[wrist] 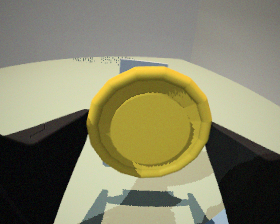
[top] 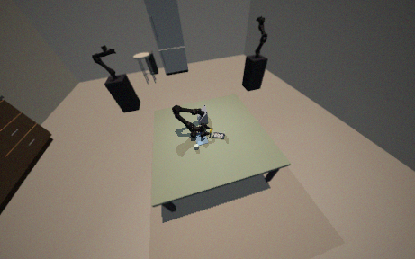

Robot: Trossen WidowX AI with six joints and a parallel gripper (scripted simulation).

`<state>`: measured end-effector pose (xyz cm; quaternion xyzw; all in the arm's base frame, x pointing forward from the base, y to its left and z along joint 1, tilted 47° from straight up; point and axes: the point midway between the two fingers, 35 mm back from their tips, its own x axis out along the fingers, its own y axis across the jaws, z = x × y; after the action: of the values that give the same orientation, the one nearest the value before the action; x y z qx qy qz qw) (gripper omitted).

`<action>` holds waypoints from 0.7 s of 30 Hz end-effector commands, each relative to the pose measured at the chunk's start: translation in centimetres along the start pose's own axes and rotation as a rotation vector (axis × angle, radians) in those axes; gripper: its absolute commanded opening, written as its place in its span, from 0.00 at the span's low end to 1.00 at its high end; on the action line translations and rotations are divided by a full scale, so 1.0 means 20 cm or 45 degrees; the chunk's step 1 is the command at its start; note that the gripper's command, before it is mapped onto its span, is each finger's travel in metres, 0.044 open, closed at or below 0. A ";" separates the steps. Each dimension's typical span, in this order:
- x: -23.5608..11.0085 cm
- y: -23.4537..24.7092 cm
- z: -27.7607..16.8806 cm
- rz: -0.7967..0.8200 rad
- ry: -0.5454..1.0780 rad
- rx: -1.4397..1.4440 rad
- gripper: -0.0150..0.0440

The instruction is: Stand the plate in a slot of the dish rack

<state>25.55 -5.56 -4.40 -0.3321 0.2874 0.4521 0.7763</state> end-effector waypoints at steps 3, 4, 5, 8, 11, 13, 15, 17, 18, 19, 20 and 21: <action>0.06 0.00 0.01 0.002 -0.002 0.003 0.25; 0.07 0.00 0.01 0.002 -0.001 0.003 0.25; 0.07 0.00 0.01 0.002 0.000 0.004 0.25; 0.07 0.00 0.01 0.002 0.000 0.004 0.25; 0.11 0.00 0.01 0.000 -0.001 -0.002 0.25; 0.13 -0.01 0.01 -0.002 -0.002 -0.006 0.25; 0.13 -0.01 0.01 -0.002 -0.003 -0.007 0.25; 0.13 -0.01 0.01 -0.002 -0.003 -0.007 0.25; 0.13 -0.01 0.01 -0.002 -0.003 -0.007 0.25; 0.14 -0.01 0.02 -0.003 -0.003 -0.007 0.25; 0.15 -0.01 0.02 -0.003 -0.003 -0.008 0.25; 0.17 -0.01 0.02 -0.004 -0.003 -0.010 0.25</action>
<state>27.10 -4.11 -6.11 -0.3375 0.2830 0.4506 0.7765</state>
